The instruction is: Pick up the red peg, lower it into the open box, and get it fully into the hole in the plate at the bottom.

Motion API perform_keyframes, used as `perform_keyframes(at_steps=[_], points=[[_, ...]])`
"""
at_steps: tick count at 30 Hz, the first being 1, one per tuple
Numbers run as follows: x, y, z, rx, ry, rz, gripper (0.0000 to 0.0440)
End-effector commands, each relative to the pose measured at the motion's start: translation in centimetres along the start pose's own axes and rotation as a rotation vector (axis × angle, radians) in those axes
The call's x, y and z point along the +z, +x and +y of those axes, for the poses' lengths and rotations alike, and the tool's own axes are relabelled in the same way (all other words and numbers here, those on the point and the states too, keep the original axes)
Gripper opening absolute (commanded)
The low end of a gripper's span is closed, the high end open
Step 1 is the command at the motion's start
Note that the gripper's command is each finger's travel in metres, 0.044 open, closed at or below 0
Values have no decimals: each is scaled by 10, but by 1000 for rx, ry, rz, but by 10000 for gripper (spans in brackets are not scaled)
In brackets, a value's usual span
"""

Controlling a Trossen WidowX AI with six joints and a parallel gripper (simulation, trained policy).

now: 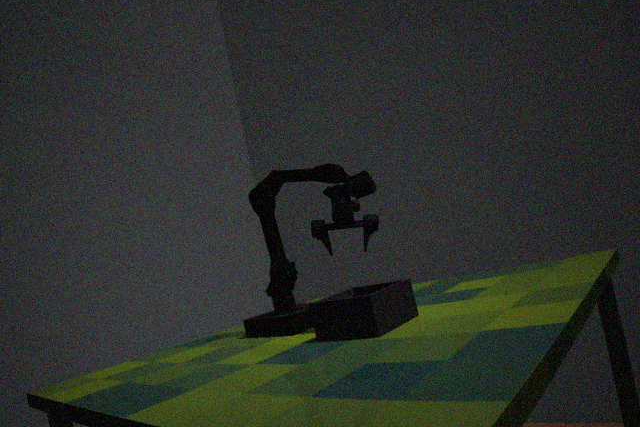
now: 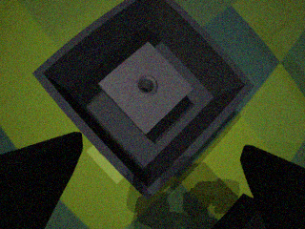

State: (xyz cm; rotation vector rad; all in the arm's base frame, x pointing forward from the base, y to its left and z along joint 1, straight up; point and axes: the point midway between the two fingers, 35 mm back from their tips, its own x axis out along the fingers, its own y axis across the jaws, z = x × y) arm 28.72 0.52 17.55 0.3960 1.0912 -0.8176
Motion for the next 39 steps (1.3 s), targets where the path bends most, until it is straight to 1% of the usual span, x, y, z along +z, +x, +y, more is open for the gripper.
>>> perform_keyframes(at_steps=[1, 10, 18, 26, 39], points=[[-41, -10, 1, 0, -36, 94, 440], [-114, -20, -4, -54, -92, 254, 440], [-160, -13, -7, -103, -130, 329, 440], [-188, 12, -1, -107, -152, 337, 440], [-215, 67, 13, -43, -161, 317, 440]])
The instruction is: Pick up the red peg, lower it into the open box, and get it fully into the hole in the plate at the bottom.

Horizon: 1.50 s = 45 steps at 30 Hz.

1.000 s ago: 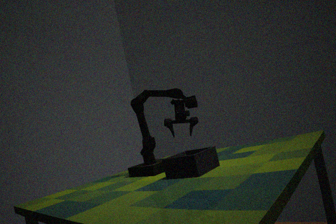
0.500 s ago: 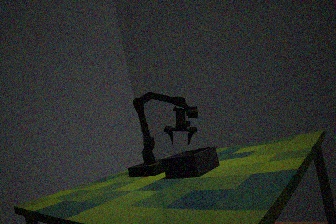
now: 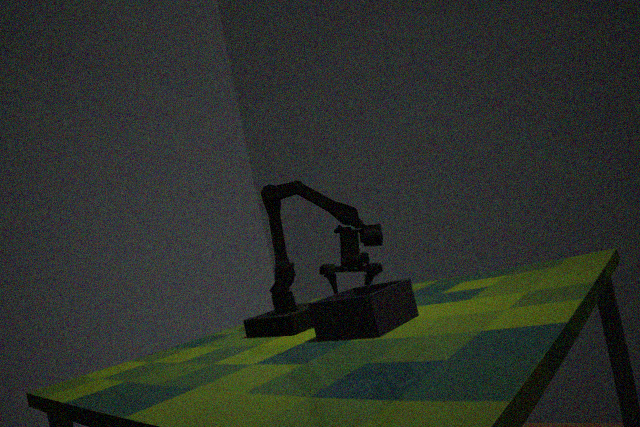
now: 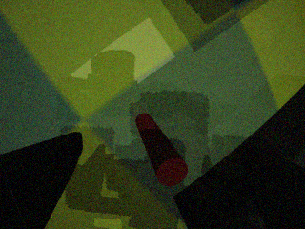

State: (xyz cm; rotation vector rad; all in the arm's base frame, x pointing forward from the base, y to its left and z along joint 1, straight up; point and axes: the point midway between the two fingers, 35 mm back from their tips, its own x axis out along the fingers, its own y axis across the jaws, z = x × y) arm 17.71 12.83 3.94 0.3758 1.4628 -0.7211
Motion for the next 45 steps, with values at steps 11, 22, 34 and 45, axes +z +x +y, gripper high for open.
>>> perform_keyframes(at_steps=[11, 22, 34, 45], points=[[-4, 53, 3, -3, -17, 9, 275], [-5, 61, -2, -68, -14, 38, 0], [25, 18, 1, -48, -18, -62, 0], [61, -38, -1, -2, 41, -141, 0]])
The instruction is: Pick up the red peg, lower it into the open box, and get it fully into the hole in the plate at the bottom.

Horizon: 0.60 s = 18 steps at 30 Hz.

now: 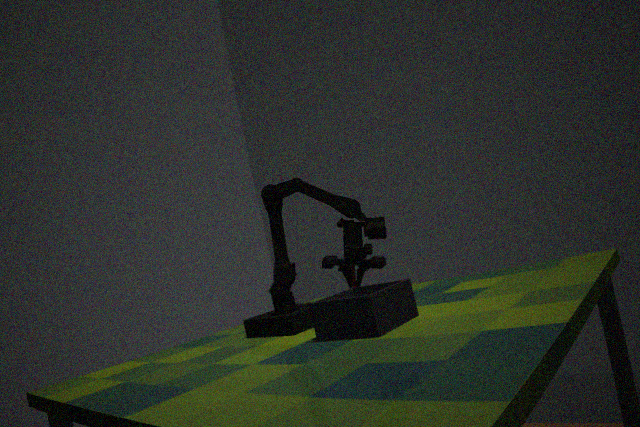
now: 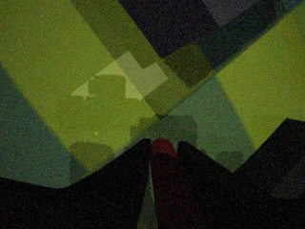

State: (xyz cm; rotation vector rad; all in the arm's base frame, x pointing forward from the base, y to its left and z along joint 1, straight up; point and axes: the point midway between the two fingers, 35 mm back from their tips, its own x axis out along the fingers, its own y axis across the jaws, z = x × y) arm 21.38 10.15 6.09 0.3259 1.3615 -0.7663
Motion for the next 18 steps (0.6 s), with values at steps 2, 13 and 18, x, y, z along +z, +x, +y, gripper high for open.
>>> perform_keyframes(at_steps=[2, 13, 18], points=[[25, -27, -3, 31, 48, -45, 0], [76, -39, -14, 41, 199, -92, 0], [100, -35, -19, 41, 256, -101, 0]])
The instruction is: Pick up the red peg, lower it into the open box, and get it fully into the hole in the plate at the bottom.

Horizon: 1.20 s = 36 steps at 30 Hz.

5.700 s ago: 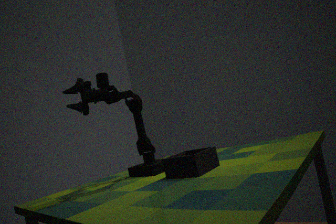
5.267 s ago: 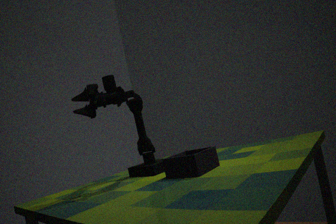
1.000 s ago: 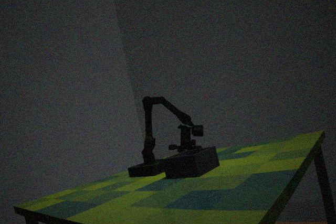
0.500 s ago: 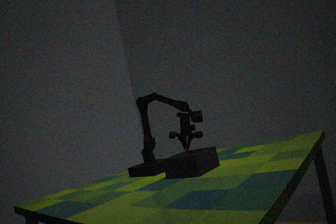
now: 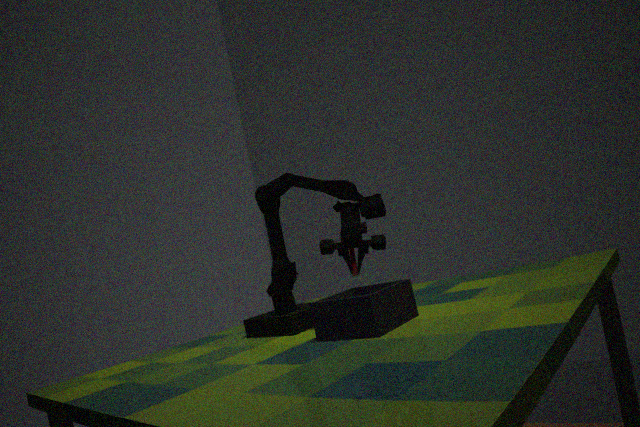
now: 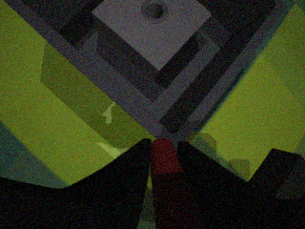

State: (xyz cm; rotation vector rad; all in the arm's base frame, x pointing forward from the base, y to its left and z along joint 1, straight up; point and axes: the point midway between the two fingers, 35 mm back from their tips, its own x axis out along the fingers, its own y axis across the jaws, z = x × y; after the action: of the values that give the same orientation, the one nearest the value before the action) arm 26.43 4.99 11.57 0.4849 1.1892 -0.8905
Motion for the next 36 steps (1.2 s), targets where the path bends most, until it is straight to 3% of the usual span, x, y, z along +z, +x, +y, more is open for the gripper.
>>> perform_keyframes(at_steps=[1, 18, 31, 33, 36], points=[[23, 4, 1, 2, 45, -17, 0], [91, 54, 3, 26, 84, -3, 0], [107, 95, 7, 73, -28, 70, 0], [105, 100, 7, 77, -51, 88, 10], [100, 109, 7, 81, -82, 117, 66]])
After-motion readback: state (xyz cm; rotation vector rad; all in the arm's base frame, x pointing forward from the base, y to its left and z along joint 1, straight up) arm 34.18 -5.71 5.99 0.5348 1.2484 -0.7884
